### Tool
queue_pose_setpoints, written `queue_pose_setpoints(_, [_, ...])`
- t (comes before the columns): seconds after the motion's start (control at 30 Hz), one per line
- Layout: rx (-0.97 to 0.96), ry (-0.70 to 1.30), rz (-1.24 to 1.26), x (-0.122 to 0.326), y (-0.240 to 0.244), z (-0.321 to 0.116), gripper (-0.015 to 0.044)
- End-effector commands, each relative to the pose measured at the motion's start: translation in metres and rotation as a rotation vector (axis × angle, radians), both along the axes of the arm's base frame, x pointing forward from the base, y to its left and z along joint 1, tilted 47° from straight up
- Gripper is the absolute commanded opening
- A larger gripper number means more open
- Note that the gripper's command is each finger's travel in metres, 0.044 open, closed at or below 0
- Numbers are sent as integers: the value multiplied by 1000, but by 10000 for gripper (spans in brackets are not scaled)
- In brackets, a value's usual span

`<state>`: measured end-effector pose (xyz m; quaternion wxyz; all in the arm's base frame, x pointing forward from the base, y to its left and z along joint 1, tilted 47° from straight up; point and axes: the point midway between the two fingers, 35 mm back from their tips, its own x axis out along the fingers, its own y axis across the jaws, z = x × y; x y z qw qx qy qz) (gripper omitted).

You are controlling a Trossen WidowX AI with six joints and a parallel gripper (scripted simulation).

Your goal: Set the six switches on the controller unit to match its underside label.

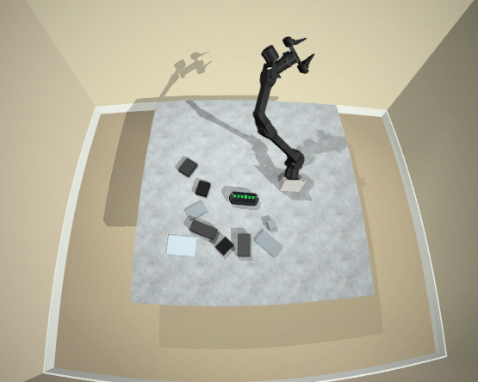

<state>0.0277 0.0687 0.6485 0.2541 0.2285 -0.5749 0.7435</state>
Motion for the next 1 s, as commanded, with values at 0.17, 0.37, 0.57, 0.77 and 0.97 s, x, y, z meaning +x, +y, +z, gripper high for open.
queue_pose_setpoints(0.17, [10,-18,22,-10,-2,-1,242])
queue_pose_setpoints(0.37, [124,-160,214,-87,-41,-17,85])
queue_pose_setpoints(0.57, [257,-281,429,-142,-110,-44,0])
queue_pose_setpoints(0.77, [383,-356,587,-162,-173,-73,0])
queue_pose_setpoints(0.97, [626,-414,761,-156,-256,-119,0])
